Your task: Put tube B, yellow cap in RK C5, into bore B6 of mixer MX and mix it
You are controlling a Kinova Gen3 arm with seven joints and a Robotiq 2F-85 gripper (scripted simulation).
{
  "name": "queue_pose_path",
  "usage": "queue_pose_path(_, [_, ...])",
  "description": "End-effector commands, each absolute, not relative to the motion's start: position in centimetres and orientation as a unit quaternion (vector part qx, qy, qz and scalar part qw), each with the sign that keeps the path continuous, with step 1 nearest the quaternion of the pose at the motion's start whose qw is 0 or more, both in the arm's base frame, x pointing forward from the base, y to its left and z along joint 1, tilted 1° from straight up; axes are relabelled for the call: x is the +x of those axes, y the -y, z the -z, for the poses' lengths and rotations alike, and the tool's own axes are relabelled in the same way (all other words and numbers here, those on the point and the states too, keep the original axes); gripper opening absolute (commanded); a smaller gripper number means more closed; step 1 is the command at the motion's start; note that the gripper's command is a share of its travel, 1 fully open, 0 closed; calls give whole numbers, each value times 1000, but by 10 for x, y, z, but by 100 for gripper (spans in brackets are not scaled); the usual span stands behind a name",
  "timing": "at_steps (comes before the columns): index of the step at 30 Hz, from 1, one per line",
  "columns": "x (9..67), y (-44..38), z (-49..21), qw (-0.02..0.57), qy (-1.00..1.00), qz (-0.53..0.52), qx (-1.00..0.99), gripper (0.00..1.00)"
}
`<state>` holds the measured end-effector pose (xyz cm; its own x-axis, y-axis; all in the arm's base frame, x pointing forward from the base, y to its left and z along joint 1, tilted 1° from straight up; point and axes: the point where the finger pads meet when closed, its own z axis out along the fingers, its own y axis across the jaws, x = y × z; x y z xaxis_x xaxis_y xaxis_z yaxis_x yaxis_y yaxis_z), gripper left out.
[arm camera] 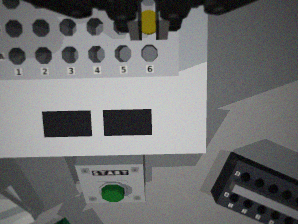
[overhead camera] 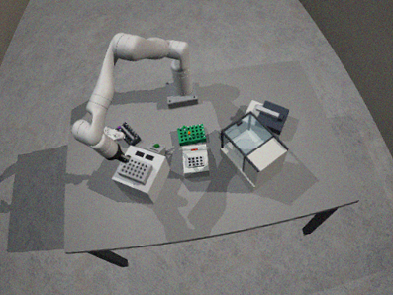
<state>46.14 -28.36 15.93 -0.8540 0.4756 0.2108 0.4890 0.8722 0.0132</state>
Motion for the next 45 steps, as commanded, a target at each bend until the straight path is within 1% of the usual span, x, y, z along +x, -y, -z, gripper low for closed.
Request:
queue_pose_path(1, [462, 284, -160, 100, 962, 33, -251, 10])
queue_pose_path(45, [462, 284, -149, 100, 962, 33, -251, 10])
